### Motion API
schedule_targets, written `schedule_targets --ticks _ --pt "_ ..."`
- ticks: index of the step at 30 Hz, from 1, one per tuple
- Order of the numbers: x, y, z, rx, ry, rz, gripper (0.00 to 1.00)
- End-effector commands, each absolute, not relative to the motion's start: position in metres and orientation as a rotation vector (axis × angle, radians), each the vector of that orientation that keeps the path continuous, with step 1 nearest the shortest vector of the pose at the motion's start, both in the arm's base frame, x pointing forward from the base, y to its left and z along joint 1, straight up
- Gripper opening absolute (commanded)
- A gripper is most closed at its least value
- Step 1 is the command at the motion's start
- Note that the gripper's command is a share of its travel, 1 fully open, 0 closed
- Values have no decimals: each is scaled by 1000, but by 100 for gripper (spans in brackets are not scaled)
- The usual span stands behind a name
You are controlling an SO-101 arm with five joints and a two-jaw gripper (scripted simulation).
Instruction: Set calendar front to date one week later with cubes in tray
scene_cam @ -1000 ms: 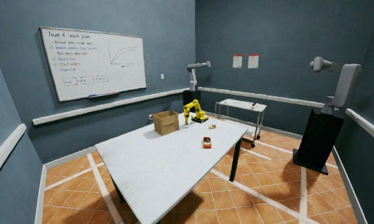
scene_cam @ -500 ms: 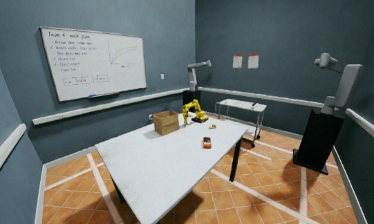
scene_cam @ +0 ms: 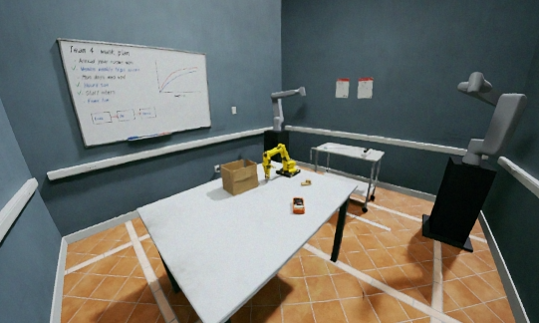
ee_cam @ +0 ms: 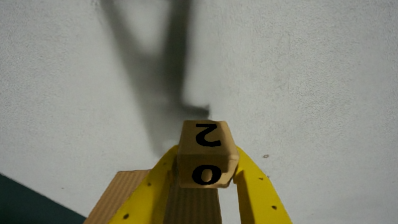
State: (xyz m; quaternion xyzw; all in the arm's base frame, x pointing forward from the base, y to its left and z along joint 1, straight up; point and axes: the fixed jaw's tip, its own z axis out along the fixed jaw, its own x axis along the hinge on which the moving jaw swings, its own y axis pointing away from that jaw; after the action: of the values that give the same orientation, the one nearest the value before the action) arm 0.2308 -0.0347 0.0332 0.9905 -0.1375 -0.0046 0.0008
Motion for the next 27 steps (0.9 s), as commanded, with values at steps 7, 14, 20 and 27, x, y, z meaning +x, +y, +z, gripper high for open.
schedule_targets --ticks 7,14,20,27 --pt "231 -38 32 3114 -417 -28 0" --pt "231 -43 33 3109 -450 -19 0" --pt "231 -43 33 3109 -450 -19 0" --pt "231 -43 33 3109 -450 -19 0"
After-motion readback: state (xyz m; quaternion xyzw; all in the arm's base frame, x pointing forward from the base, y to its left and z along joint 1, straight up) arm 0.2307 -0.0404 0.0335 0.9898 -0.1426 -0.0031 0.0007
